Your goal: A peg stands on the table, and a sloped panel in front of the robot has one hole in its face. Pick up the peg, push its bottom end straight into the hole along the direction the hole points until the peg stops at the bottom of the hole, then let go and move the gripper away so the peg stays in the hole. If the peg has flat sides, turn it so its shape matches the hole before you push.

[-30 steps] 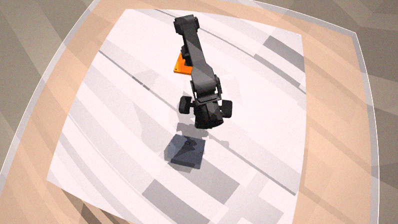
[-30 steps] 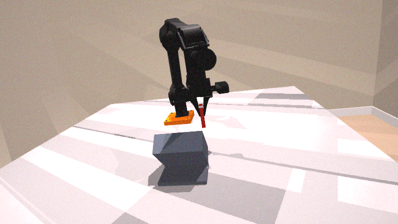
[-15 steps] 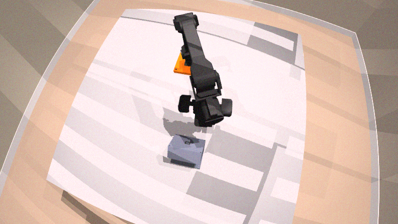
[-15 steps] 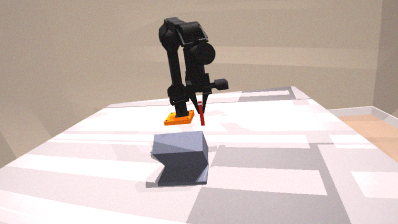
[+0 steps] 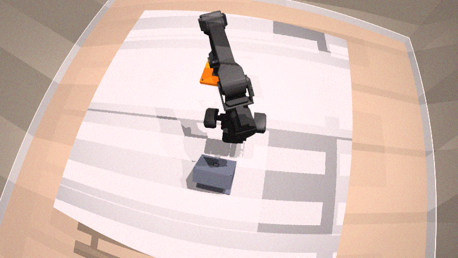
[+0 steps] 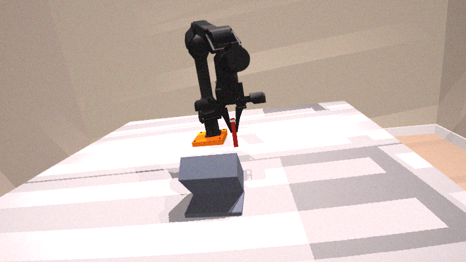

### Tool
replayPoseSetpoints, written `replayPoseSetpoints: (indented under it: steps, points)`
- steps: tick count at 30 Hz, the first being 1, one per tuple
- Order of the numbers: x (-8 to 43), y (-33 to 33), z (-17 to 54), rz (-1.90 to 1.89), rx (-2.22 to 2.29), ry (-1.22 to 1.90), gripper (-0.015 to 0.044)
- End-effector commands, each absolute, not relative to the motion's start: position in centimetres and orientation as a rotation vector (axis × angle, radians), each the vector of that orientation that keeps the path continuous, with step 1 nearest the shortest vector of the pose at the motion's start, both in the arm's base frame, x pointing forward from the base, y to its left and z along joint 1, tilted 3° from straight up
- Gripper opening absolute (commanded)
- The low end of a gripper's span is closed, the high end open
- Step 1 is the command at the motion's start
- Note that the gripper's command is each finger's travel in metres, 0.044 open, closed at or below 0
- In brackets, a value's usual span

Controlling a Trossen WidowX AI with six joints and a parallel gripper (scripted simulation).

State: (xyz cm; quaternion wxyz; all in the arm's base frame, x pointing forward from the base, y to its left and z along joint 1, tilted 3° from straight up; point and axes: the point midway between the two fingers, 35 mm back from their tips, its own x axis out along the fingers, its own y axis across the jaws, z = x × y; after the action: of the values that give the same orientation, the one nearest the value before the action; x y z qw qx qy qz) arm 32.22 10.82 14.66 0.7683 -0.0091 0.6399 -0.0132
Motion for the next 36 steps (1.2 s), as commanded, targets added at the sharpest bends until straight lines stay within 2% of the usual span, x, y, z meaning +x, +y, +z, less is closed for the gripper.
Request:
replayPoseSetpoints:
  steps: [1,36]
  points:
    - [32.17,10.6,14.65,-0.031,-0.029,1.365,0.0]
    - [32.26,9.64,15.46,-0.039,-0.036,1.166,0.0]
